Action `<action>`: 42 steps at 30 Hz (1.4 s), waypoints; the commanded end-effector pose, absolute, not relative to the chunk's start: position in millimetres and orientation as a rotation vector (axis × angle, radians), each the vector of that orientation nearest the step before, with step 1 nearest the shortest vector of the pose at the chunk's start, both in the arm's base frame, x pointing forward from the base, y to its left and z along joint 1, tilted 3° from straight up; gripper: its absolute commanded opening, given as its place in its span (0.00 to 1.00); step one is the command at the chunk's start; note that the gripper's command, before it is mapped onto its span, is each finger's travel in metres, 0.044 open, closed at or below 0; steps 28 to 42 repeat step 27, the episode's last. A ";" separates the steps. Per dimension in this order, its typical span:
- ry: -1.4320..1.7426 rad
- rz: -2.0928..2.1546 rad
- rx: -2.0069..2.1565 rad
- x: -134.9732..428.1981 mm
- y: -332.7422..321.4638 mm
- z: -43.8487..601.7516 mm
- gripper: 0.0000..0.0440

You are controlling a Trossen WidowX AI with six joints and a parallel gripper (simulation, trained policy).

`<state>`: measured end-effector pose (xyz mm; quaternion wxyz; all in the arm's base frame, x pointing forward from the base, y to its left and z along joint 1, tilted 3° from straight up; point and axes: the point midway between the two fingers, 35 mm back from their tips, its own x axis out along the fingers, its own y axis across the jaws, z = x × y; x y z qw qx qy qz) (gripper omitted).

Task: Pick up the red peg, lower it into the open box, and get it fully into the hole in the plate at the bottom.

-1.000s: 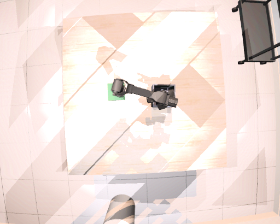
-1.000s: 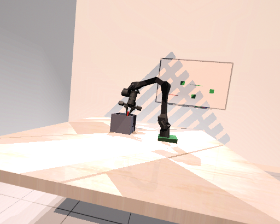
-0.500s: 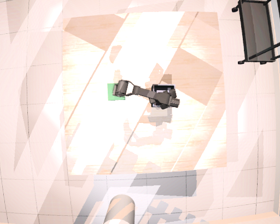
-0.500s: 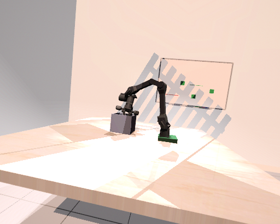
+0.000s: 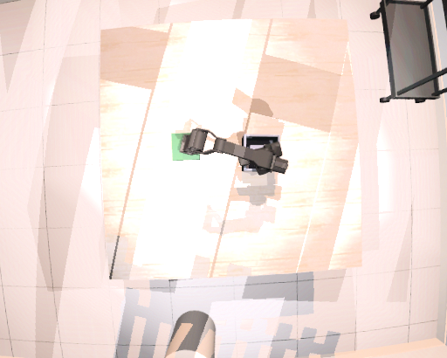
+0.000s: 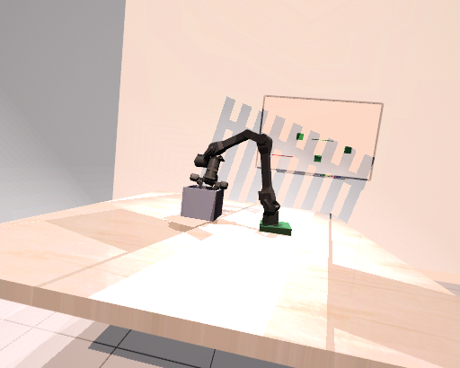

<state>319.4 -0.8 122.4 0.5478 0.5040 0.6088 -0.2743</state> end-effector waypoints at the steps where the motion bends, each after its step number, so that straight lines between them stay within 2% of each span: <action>1: 1.459 -0.606 1.201 328.7 0.5 120.1 0.34; 5: 1.461 -0.577 1.218 335.0 -0.1 128.8 0.33; 10: 1.464 -0.525 1.246 343.6 1.2 136.5 0.27; 27: 1.448 -0.328 1.337 363.4 3.0 170.6 0.25; 42: 1.448 -0.328 1.337 363.4 3.0 170.6 0.25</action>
